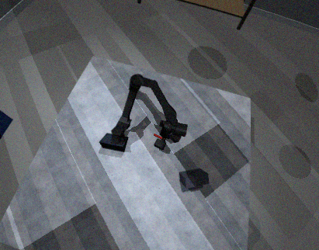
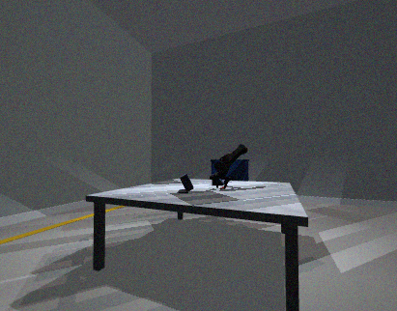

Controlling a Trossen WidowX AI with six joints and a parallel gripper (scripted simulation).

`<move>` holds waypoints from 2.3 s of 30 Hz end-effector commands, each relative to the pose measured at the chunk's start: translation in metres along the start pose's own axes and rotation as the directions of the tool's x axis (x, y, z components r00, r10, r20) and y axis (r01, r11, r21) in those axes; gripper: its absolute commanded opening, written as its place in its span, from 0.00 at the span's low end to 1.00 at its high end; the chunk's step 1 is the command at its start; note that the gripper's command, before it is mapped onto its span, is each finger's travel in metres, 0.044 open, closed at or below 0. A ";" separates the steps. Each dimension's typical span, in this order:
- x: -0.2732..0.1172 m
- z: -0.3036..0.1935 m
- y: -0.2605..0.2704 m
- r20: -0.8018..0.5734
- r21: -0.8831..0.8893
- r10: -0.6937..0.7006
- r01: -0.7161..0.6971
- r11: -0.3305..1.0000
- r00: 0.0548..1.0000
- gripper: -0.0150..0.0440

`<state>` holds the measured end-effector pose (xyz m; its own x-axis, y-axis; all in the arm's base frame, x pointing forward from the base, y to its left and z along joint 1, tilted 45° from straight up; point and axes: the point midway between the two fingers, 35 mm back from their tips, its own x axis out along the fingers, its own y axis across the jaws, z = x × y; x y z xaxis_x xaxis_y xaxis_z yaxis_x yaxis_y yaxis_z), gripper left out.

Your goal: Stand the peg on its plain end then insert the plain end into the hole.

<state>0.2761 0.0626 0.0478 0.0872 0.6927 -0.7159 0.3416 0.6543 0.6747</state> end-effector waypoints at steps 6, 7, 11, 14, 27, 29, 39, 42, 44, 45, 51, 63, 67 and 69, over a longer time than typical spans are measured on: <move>0.000 0.000 0.001 0.001 0.005 0.006 -0.006 1.000 1.000 0.44; 0.000 0.000 0.001 0.001 0.005 0.006 -0.006 1.000 1.000 0.44; 0.000 0.000 0.001 0.001 0.005 0.006 -0.006 1.000 1.000 0.44; 0.000 0.000 0.001 0.001 0.005 0.006 -0.006 1.000 1.000 0.44; 0.000 0.000 0.001 0.001 0.005 0.006 -0.006 1.000 1.000 0.34; 0.000 0.000 0.000 0.007 0.003 0.004 -0.004 1.000 1.000 0.34; -0.006 -0.004 0.000 0.094 0.001 0.000 -0.001 1.000 0.996 0.34; -0.008 -0.005 0.000 0.120 0.001 0.000 0.000 1.000 0.993 0.34; -0.009 -0.005 0.000 0.137 0.002 0.000 0.000 1.000 0.991 0.34; -0.009 -0.006 0.000 0.146 0.002 0.000 0.000 1.000 0.989 0.34; -0.012 -0.008 0.000 0.197 0.002 0.000 0.000 1.000 0.980 0.34; -0.018 -0.013 0.000 0.298 0.004 -0.001 -0.001 1.000 0.955 0.34; -0.020 -0.015 0.000 0.330 0.004 -0.001 -0.001 1.000 0.944 0.34; -0.021 -0.016 0.000 0.347 0.004 -0.001 -0.001 1.000 0.938 0.34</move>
<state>0.2603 0.0541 0.0650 0.3803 0.5627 -0.7340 0.3403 0.6528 0.6767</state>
